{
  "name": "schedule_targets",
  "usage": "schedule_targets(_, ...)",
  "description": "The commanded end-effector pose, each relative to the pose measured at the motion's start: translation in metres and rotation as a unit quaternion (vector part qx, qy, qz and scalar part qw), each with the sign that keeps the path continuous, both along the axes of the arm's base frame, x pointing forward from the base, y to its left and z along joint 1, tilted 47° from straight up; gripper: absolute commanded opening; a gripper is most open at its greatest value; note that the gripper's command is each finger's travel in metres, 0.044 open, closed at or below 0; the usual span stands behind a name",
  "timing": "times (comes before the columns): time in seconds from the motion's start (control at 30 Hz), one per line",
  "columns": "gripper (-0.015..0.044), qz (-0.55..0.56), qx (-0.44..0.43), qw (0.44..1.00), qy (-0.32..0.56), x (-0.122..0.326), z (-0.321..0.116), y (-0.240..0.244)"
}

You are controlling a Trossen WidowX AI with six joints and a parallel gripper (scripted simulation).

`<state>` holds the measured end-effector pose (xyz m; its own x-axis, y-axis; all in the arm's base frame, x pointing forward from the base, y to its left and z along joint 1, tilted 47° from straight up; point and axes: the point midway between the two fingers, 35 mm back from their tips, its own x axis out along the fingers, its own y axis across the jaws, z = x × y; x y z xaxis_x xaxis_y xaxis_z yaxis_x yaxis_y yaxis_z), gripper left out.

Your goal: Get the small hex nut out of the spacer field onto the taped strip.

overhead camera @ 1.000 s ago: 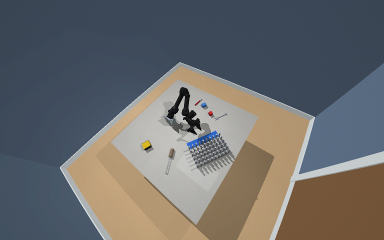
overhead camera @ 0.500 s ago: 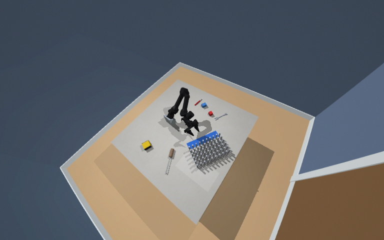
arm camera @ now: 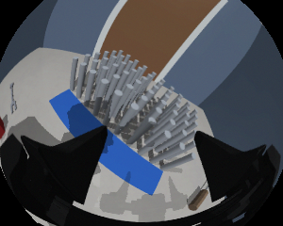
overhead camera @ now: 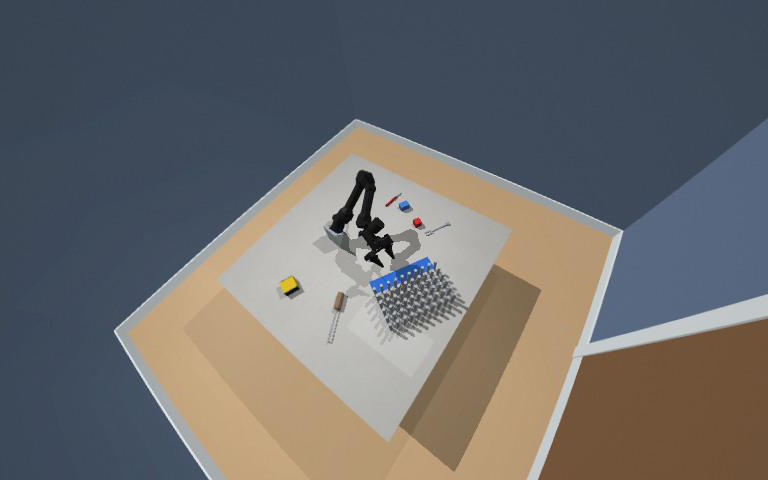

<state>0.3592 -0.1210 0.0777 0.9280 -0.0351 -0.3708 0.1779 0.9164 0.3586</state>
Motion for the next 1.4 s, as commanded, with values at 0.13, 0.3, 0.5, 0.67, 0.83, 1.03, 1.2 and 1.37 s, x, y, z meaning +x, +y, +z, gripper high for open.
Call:
schedule_targets(0.13, 0.0440, -0.002, 0.001, 1.000, 0.001, 0.000, -0.001, 0.000)
schedule_targets(0.3, 0.0440, 0.039, -0.122, 0.990, 0.064, 0.002, -0.027, -0.030)
schedule_targets(0.5, 0.0440, 0.147, -0.299, 0.928, 0.166, -0.006, -0.072, -0.077)
schedule_targets(0.67, 0.0440, 0.242, -0.391, 0.861, 0.216, -0.019, -0.103, -0.106)
schedule_targets(0.83, 0.0440, 0.311, -0.441, 0.808, 0.237, -0.030, -0.123, -0.123)
schedule_targets(1.03, 0.0440, 0.398, -0.489, 0.736, 0.246, -0.047, -0.147, -0.141)
schedule_targets(1.2, 0.0440, 0.469, -0.520, 0.672, 0.239, -0.063, -0.166, -0.154)
schedule_targets(1.37, 0.0440, 0.537, -0.545, 0.606, 0.218, -0.080, -0.185, -0.165)
